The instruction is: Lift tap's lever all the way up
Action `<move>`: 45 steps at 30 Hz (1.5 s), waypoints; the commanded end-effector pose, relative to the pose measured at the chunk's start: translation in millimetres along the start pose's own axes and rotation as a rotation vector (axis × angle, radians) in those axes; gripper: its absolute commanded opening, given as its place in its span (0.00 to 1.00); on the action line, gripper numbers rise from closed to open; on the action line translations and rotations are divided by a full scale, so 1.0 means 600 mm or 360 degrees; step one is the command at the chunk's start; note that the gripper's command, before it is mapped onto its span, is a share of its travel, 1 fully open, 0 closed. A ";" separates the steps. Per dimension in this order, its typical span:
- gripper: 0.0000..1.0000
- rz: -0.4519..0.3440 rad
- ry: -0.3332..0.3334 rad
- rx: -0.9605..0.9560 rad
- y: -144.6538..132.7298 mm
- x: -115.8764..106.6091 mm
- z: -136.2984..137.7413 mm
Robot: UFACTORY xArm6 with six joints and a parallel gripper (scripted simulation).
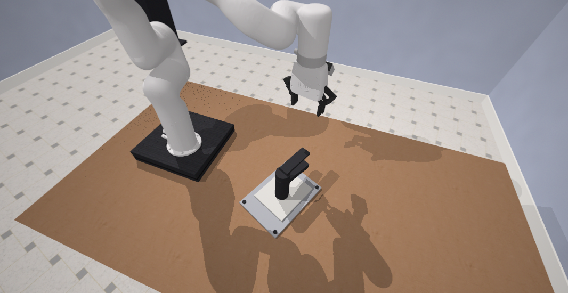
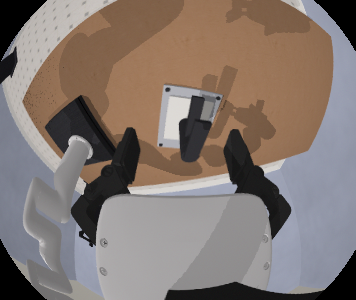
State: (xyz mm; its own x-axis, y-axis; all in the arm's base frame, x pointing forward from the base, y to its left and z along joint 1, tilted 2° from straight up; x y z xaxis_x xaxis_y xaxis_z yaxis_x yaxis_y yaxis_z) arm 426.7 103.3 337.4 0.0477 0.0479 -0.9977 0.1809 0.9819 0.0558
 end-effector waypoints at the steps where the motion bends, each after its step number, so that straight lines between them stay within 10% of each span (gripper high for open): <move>1: 1.00 -0.0012 0.0017 0.0098 -0.055 0.024 0.034; 14: 1.00 -0.0029 0.0054 0.0244 -0.144 0.061 0.064; 15: 0.00 -0.0029 0.0054 0.0244 -0.144 0.061 0.064; 45: 0.00 -0.0029 0.0054 0.0244 -0.144 0.061 0.064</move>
State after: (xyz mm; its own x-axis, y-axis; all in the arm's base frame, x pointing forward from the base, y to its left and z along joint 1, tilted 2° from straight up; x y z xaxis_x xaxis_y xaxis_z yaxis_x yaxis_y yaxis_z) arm 449.9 13.1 295.8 0.0058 0.0387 -0.9992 0.3298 0.9433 0.0384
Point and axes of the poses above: the point where the finger pads meet when closed, its own x axis out along the fingers, its own z axis across the jaws, y = z × x, the point moved 10 cm from there along -x, back along the fingers, and after that the axes turned 5 degrees about -x, right-handed, at the moved point
